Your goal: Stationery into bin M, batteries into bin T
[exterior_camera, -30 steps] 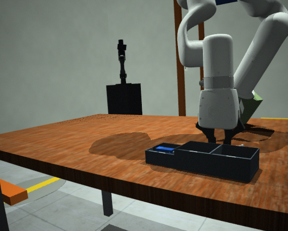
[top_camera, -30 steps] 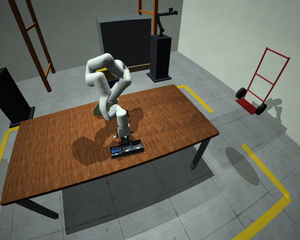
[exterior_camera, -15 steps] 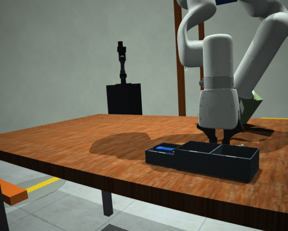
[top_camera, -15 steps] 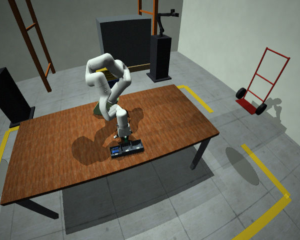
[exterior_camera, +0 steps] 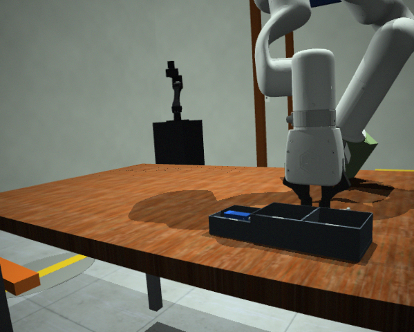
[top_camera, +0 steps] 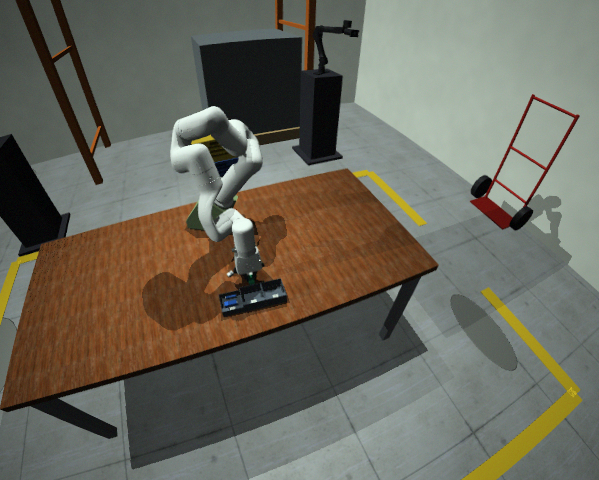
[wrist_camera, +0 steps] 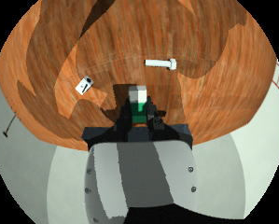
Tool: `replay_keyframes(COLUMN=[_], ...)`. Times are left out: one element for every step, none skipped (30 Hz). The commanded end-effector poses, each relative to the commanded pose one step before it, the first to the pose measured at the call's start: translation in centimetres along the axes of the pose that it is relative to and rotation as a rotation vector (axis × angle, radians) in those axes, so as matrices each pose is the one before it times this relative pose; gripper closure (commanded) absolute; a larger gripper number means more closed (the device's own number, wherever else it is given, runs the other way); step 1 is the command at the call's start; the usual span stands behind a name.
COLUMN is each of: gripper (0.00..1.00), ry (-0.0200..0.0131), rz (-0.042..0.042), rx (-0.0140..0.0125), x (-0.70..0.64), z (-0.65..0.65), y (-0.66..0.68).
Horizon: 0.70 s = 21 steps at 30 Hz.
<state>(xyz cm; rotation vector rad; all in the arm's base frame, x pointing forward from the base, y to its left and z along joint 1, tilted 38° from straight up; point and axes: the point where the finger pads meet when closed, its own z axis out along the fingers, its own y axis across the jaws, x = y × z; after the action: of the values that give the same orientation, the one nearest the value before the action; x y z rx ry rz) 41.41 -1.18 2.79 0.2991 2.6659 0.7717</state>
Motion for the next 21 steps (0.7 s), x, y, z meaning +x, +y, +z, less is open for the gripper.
replay_keyframes(gripper=[1.00,1.00,1.00,1.00,1.00,1.00,1.00,1.00,1.00,1.00,1.00,1.00,1.00,1.00,1.00,1.00,1.00,1.00,1.00,1.00,1.00], ry=[-0.00214,0.00013,0.00001,-0.00001,-0.00001,-0.00001,-0.00001,-0.00001,-0.00001,-0.00001,0.00000,0.00000,-0.00001,-0.00001,-0.00001,-0.00001,-0.00001,-0.00001,-0.00001,-0.00001,-0.00001], rz=[-0.00002,-0.00004,0.00000,0.00000,0.00000,0.00000,0.00000,0.00001,0.00001,0.00001,0.00000,0.00000,0.00001,0.00001,0.00001,0.00001,0.00001,0.00001,0.00001,0.00001,0.00001], rx=[0.00096,0.00004,0.00000,0.00001,0.00001,0.00001,0.00001,0.00001,0.00001,0.00001,0.00000,0.00000,0.00000,0.00001,0.00001,0.00001,0.00001,0.00001,0.00001,0.00001,0.00001], x=[-0.094,0.008,-0.002,-0.001,-0.001,-0.001,-0.001,-0.001,-0.001,-0.001,0.000,0.000,-0.001,-0.001,-0.001,-0.001,-0.001,-0.001,-0.001,-0.001,-0.001], z=[-0.058,-0.318,-0.339,-0.333,-0.333,-0.333,-0.334,-0.334,-0.334,-0.334,0.000,0.000,-0.336,-0.333,-0.334,-0.334,-0.334,-0.334,-0.334,-0.334,-0.334], y=[-0.041,0.004,-0.002,0.000,0.000,0.000,-0.001,-0.001,-0.001,-0.001,0.000,0.000,-0.001,0.000,0.000,-0.001,-0.001,-0.001,-0.001,-0.001,-0.001])
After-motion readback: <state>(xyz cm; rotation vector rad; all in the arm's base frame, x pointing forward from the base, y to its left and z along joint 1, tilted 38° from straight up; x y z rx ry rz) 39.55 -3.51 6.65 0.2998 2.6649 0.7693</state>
